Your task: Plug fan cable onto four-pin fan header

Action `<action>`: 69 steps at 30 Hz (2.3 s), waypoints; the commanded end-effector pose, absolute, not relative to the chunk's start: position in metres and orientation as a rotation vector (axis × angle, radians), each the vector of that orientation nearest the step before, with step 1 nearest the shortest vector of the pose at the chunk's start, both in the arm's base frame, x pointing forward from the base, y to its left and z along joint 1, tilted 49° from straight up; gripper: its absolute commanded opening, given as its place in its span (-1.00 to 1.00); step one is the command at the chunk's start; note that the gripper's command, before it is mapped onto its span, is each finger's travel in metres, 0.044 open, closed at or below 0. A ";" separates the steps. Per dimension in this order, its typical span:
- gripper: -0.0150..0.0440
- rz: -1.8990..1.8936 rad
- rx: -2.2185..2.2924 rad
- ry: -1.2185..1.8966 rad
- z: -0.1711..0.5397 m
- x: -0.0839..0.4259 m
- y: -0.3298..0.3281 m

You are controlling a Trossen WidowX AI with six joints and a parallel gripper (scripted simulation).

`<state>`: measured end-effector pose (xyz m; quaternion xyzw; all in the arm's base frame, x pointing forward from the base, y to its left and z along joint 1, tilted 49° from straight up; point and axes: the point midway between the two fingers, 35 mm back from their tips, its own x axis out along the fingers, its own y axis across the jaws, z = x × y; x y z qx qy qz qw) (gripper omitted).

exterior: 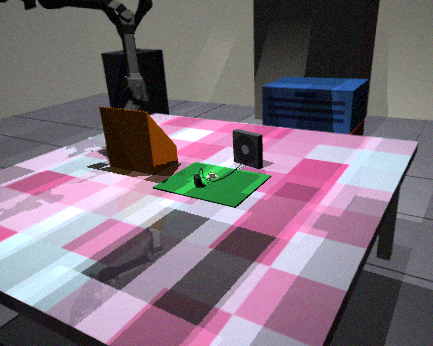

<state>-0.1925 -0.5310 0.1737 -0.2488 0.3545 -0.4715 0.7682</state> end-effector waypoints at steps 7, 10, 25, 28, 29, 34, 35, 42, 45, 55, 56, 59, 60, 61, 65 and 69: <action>1.00 -0.746 -0.197 0.634 0.103 -0.044 -0.539; 1.00 -0.700 -0.143 0.622 0.094 -0.020 -0.536; 1.00 -0.251 0.344 0.679 0.020 0.194 -0.442; 1.00 -0.159 0.447 0.728 0.006 0.231 -0.410; 1.00 -0.128 0.481 0.748 0.002 0.243 -0.398; 1.00 0.023 0.650 0.872 -0.019 0.294 -0.331; 1.00 0.051 0.683 0.902 -0.023 0.303 -0.317; 1.00 0.229 0.896 1.166 -0.045 0.346 -0.205; 1.00 0.289 0.975 1.315 -0.051 0.353 -0.153; 1.00 0.346 1.102 1.923 -0.061 0.331 0.010; 1.00 0.338 1.103 1.974 -0.060 0.327 0.021; 1.00 0.330 1.104 2.013 -0.059 0.324 0.029; 1.00 0.330 1.104 2.013 -0.059 0.324 0.029; 1.00 0.330 1.104 2.013 -0.059 0.324 0.029; 1.00 0.330 1.104 2.013 -0.061 0.324 0.031; 1.00 0.329 1.104 2.013 -0.083 0.321 0.055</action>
